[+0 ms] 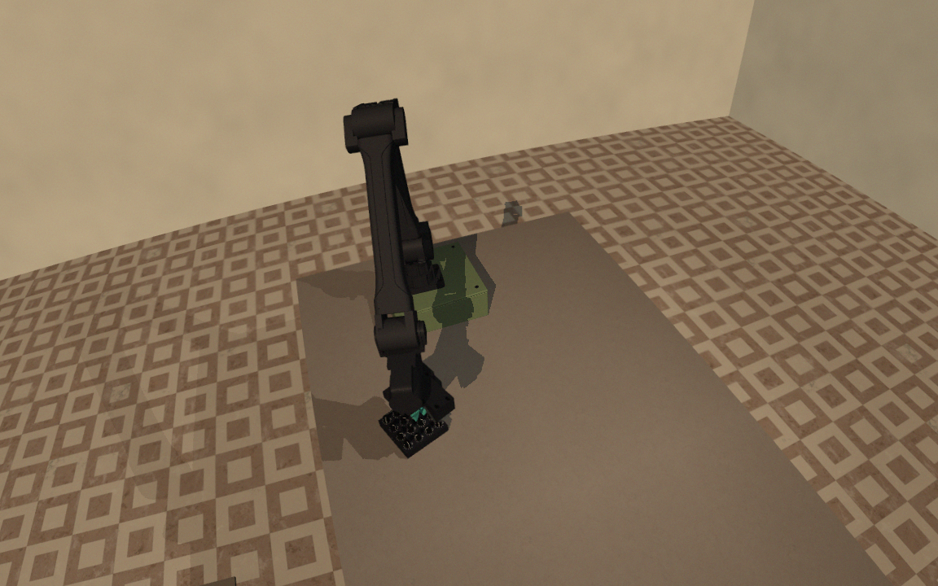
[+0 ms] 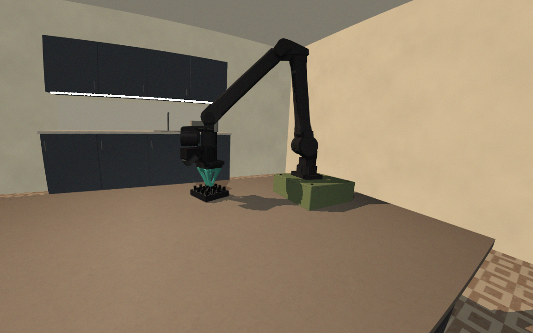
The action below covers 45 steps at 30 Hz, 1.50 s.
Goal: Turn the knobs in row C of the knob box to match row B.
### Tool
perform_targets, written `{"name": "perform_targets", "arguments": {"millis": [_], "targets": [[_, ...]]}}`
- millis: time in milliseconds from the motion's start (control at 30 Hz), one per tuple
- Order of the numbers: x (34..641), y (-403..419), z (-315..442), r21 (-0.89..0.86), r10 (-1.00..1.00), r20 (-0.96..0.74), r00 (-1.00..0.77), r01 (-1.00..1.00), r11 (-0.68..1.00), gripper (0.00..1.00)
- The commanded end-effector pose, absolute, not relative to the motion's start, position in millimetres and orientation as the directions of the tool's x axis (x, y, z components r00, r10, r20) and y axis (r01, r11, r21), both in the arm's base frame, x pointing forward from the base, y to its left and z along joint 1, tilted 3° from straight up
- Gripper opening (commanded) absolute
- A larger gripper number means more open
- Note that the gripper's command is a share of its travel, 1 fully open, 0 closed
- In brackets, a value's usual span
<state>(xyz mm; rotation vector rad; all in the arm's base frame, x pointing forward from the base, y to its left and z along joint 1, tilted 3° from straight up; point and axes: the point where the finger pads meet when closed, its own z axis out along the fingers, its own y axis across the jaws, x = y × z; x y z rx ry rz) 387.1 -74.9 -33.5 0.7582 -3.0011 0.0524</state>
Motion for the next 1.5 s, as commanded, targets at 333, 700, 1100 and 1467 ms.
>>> {"name": "perform_targets", "arguments": {"millis": [333, 700, 1100, 1467], "targets": [[397.3, -81.2, -29.0, -0.044, -0.474, 0.024, -0.88, -0.475, 0.879, 0.19], [394.3, -82.1, -41.2, -0.036, -0.472, 0.035, -0.881, -0.473, 0.88, 0.19], [394.2, -82.4, -47.6, -0.036, -0.472, 0.035, -0.881, -0.473, 0.88, 0.19], [393.9, -82.4, -46.5, -0.038, -0.472, 0.033, -0.881, -0.473, 0.88, 0.19]]}}
